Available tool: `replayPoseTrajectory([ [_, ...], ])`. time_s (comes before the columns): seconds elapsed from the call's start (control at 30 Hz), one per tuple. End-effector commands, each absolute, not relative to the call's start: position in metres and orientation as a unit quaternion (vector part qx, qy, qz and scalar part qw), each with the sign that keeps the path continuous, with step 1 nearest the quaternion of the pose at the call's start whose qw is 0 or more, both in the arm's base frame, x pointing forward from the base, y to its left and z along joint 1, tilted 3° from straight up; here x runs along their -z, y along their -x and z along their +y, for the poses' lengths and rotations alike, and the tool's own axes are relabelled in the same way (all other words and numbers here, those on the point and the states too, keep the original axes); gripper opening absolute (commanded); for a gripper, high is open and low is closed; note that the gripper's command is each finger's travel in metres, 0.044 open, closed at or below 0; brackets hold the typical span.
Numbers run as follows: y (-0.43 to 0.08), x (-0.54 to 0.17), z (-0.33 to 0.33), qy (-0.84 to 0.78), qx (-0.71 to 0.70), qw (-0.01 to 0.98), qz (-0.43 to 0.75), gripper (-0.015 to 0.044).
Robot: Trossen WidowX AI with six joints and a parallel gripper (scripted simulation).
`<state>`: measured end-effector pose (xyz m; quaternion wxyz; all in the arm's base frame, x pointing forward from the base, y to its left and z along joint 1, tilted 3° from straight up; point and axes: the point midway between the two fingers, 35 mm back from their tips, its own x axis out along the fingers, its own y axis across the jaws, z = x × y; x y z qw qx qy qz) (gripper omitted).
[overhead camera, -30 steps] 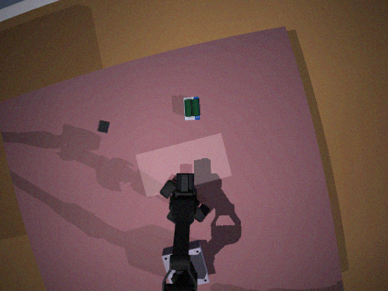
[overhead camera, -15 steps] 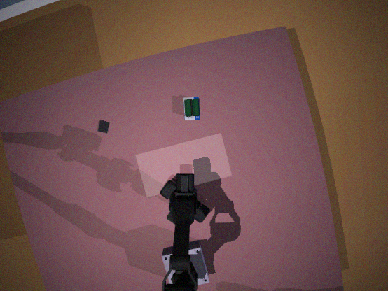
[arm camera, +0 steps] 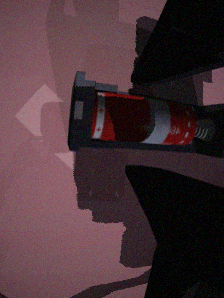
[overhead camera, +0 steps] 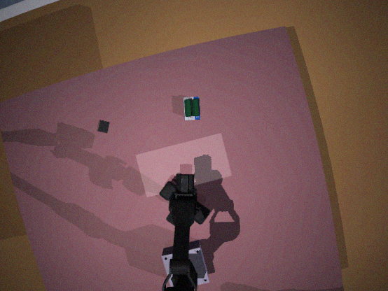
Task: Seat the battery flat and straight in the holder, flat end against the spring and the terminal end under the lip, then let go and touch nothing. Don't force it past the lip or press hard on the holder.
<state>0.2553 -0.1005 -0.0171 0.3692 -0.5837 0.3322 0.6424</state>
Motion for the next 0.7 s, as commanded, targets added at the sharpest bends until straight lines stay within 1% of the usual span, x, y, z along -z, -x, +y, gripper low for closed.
replayPoseTrajectory([
  [0.0, -0.258, -0.008, -0.103, 0.588, -0.639, 0.369, 0.331, 0.0294],
  [0.17, -0.253, -0.057, -0.103, 0.590, -0.637, 0.369, 0.331, 0.0425],
  [0.2, -0.252, -0.059, -0.103, 0.590, -0.637, 0.369, 0.331, 0.0440],
  [0.67, -0.253, -0.059, -0.103, 0.590, -0.637, 0.369, 0.331, 0.0440],
])
